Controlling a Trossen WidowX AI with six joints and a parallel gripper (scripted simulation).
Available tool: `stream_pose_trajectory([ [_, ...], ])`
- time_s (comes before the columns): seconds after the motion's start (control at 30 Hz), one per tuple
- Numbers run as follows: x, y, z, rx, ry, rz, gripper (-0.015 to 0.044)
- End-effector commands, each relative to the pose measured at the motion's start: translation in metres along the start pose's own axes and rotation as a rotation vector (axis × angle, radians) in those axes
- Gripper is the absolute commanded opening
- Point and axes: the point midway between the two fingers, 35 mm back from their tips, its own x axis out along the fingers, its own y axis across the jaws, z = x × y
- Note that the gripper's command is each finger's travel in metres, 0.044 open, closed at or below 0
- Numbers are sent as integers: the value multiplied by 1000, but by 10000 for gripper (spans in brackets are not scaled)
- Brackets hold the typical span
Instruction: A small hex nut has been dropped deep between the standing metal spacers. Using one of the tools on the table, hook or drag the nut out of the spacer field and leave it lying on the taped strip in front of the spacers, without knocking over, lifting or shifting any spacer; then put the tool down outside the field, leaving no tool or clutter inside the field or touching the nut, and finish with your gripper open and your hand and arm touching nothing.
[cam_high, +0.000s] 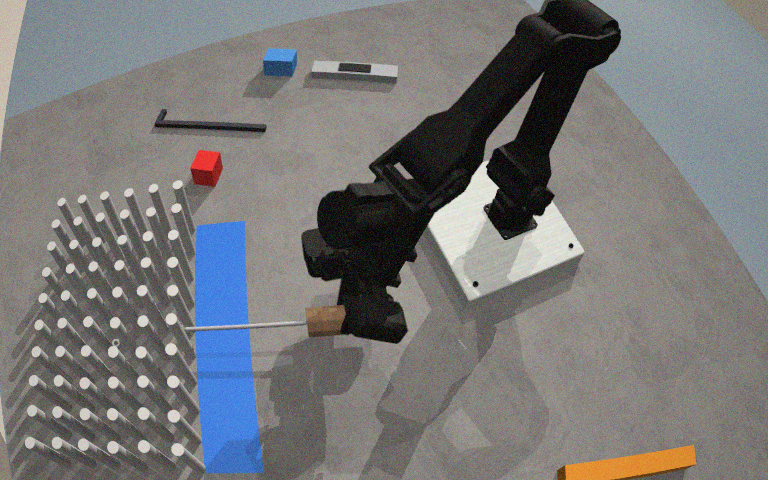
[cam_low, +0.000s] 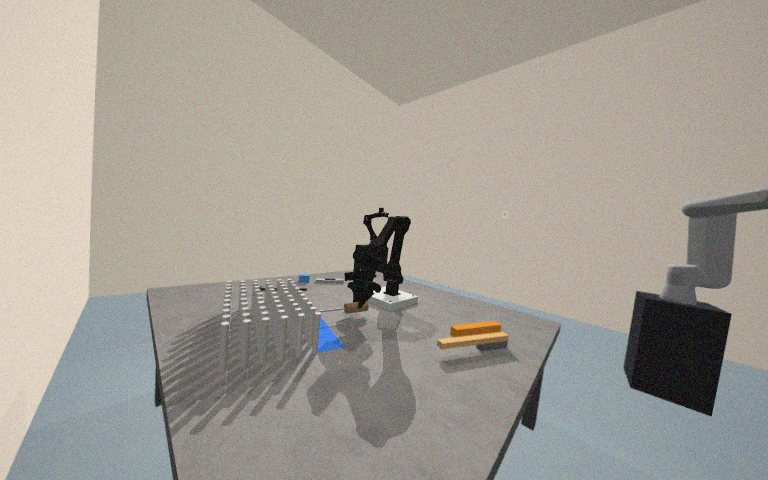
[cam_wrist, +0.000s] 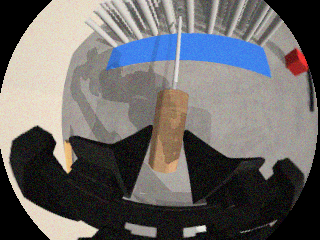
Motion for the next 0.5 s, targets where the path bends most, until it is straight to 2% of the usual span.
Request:
stream_pose_trajectory([
  [0.0,1,3,6,-4,-8,9,0],
  [0.47,4,3,15,-5,-9,9,0],
])
